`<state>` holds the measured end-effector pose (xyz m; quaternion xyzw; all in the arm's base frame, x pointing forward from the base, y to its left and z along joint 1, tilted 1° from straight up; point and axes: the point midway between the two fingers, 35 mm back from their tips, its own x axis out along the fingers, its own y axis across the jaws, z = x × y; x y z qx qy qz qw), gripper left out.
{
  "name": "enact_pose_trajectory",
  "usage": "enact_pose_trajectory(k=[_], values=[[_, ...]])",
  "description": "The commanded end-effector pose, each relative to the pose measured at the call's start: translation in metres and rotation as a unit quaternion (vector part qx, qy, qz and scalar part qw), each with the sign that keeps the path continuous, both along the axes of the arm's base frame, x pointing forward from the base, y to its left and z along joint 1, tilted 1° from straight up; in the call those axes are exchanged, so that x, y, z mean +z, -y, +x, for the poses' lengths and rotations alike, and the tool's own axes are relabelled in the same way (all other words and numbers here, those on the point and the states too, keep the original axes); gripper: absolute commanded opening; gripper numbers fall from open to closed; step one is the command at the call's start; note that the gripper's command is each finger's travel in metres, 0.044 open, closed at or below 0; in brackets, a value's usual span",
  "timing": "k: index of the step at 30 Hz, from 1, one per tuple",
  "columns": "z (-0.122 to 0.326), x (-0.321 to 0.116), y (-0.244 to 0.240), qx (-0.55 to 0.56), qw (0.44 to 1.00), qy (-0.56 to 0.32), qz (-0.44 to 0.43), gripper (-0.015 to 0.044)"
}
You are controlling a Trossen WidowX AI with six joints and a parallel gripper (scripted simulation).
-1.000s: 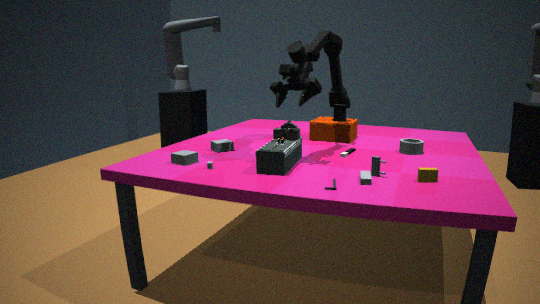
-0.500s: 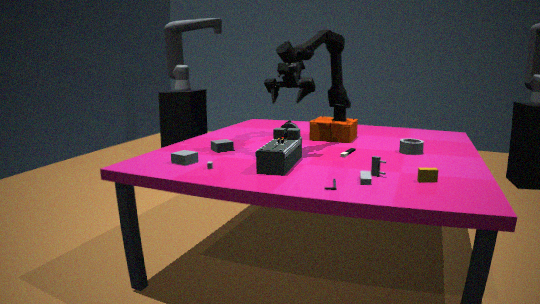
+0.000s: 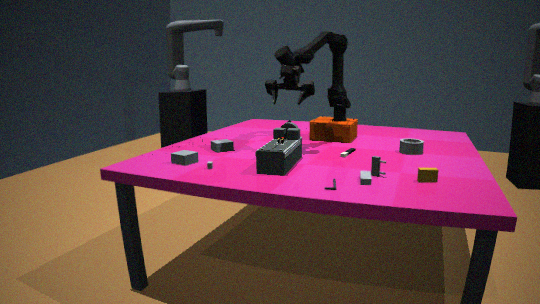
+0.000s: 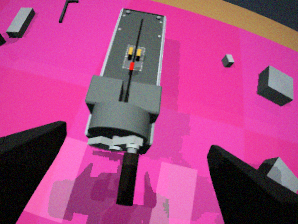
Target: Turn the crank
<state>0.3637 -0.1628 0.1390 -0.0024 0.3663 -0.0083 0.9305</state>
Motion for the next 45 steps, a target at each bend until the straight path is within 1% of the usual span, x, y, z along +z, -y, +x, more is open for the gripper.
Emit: enact_pose_trajectory(k=[1,5,45], values=[[-0.002,-0.022,-0.001,0.004,1.000,-0.006,0.002,0.0440],[-0.002,-0.040,-0.002,0.004,1.000,-0.006,0.002,0.0440],[-0.001,-0.099,-0.002,0.004,1.000,-0.006,0.002,0.0440]])
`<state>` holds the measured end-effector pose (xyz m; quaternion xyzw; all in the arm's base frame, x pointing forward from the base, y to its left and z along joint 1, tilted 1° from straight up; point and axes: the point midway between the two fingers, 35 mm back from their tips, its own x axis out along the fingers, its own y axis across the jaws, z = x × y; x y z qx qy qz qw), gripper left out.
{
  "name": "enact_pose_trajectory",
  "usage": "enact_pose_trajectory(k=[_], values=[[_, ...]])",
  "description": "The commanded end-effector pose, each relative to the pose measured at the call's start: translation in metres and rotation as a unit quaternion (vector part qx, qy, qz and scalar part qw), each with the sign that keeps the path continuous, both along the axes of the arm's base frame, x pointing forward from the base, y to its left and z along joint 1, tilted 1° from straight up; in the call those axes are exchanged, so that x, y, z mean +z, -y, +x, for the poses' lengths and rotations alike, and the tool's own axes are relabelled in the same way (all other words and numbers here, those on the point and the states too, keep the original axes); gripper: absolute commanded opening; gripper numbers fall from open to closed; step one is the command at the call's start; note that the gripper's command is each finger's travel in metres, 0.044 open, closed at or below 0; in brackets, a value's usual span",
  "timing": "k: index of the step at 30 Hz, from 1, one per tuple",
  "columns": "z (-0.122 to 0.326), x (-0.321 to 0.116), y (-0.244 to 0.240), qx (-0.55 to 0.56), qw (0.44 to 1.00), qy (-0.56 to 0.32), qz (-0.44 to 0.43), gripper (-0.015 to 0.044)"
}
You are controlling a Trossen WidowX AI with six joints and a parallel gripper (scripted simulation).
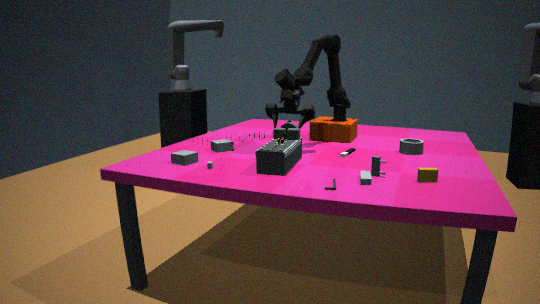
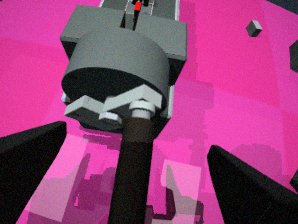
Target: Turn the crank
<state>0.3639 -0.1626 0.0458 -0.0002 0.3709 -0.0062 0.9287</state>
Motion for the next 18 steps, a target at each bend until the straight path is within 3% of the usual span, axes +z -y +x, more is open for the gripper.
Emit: enact_pose_trajectory(k=[1,3,18], values=[[-0.0015,-0.0070,-0.0015,0.003,1.000,-0.001,0.000,0.0440],[-0.0015,-0.0077,-0.0015,0.003,1.000,-0.001,0.000,0.0440],[-0.0015,-0.0077,-0.0015,0.003,1.000,-0.001,0.000,0.0046]])
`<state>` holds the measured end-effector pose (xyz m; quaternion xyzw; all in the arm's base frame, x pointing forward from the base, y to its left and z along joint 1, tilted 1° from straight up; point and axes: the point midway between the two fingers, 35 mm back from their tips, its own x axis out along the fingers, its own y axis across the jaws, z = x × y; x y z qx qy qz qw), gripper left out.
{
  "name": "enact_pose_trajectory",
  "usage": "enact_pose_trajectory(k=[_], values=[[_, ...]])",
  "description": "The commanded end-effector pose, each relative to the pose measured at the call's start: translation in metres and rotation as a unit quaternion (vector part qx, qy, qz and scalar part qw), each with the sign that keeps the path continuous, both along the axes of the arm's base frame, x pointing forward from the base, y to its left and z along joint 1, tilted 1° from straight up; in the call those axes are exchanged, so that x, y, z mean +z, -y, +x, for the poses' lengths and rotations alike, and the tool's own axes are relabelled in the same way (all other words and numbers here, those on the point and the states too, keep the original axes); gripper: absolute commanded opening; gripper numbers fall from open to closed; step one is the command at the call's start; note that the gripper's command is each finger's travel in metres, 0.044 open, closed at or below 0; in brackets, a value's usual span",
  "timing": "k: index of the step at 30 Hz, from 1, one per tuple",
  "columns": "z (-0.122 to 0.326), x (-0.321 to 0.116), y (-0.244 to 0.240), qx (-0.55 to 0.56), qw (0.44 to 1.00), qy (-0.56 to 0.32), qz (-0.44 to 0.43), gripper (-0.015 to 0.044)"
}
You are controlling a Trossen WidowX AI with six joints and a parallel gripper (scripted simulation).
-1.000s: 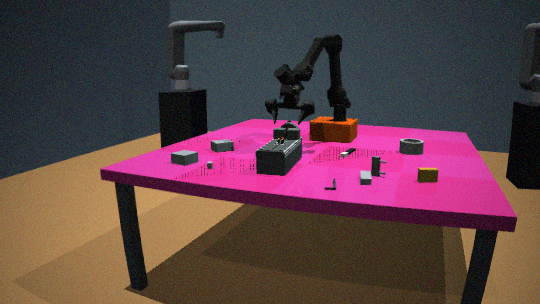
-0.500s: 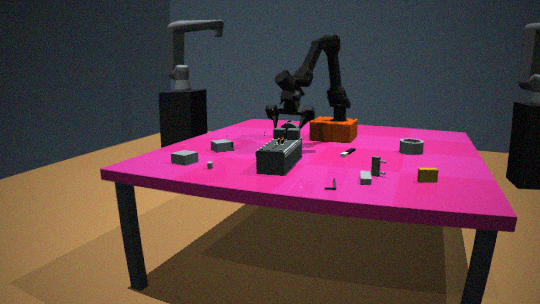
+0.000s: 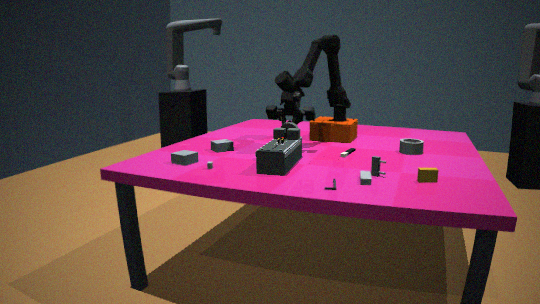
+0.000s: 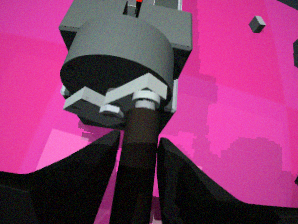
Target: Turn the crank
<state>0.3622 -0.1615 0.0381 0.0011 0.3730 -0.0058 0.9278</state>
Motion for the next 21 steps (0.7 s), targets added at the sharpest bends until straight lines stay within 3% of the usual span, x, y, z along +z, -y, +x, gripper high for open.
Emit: enact_pose_trajectory(k=[1,2,21], values=[[0.0002,0.0000,-0.0004,0.003,1.000,0.001,-0.002,0.0020],[0.0002,0.0000,-0.0004,0.003,1.000,0.001,-0.002,0.0000],[0.0000,0.0074,-0.0084,0.003,1.000,0.001,-0.001,0.0000]])
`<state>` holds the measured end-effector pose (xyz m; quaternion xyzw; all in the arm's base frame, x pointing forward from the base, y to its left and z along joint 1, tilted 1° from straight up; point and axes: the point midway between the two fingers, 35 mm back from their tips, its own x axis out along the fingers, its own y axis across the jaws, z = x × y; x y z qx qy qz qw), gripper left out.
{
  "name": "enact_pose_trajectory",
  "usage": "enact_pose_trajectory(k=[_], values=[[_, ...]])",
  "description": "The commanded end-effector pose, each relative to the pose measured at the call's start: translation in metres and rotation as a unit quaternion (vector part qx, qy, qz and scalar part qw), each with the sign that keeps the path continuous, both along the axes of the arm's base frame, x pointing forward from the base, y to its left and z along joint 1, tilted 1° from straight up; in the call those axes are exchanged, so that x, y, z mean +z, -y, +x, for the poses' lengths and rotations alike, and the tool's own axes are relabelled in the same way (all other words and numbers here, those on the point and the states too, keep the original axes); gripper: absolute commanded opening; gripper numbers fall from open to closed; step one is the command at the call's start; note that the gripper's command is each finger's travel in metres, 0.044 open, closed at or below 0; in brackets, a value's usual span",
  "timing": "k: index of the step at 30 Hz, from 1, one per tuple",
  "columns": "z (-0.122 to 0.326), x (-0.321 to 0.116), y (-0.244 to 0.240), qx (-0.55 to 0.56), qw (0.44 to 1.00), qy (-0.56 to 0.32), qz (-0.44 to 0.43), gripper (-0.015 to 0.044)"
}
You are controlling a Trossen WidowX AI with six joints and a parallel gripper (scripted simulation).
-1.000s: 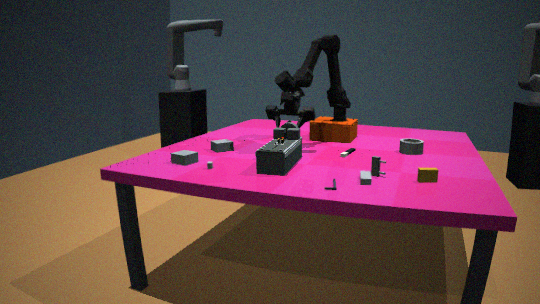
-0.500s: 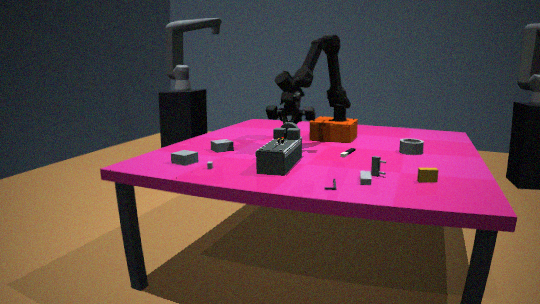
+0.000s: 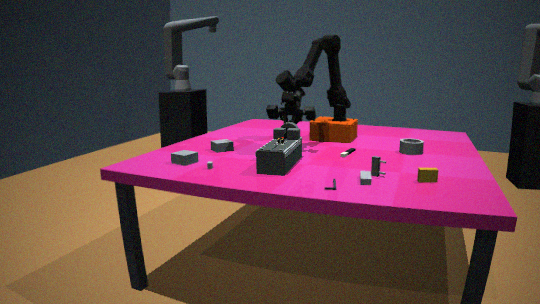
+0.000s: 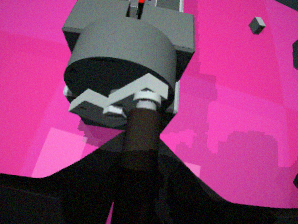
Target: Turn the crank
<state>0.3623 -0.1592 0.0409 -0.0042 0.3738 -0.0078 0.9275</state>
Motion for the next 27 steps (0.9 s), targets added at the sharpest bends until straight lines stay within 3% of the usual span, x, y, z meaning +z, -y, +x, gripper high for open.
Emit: enact_pose_trajectory(k=[1,27], values=[[0.000,0.006,-0.008,0.003,1.000,0.002,0.004,0.0000],[0.000,0.004,-0.029,0.003,1.000,0.002,0.005,0.0000]])
